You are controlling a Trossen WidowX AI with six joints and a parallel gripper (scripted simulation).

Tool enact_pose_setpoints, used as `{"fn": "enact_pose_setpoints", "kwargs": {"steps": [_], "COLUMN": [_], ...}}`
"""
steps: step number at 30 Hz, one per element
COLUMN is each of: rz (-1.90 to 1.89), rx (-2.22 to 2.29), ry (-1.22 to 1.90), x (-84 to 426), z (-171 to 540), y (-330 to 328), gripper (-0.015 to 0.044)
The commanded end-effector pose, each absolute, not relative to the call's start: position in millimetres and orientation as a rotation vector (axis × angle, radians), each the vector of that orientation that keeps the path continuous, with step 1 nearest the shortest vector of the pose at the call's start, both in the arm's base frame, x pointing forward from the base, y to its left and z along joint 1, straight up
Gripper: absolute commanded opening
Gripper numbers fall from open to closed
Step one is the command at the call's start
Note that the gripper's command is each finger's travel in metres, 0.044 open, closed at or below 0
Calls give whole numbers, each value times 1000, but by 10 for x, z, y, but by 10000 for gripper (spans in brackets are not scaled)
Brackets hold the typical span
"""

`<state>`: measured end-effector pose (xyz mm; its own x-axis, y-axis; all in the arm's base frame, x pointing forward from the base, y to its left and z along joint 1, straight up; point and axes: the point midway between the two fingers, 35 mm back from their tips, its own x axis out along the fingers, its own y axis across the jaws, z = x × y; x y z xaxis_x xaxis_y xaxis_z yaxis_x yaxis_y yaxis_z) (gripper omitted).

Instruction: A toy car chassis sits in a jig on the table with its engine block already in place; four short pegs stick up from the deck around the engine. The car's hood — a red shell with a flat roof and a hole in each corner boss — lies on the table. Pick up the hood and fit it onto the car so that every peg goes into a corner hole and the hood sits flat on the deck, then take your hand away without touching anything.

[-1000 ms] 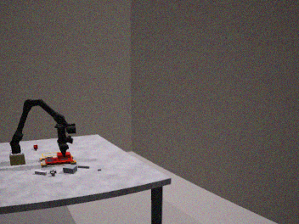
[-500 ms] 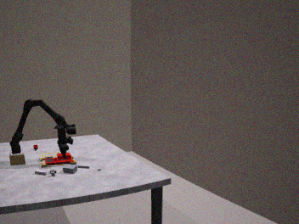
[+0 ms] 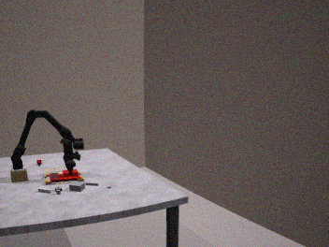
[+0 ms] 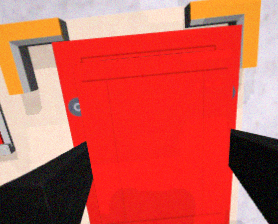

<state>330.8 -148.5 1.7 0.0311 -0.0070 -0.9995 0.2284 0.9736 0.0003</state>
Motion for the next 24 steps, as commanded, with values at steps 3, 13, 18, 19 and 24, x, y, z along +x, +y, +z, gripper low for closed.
{"fn": "enact_pose_setpoints", "kwargs": {"steps": [3,13,18,19,24], "rz": [-183,-183,-183,-183,-184], "rx": [177,177,177,177,176], "ry": [1530,1531,1531,1531,1532], "x": [3310,3309,3309,3309,3316], "z": [27,19,19,19,98], "y": [-1486,-1485,-1485,-1485,-1487], "gripper": [0,263,394,420,440]}}
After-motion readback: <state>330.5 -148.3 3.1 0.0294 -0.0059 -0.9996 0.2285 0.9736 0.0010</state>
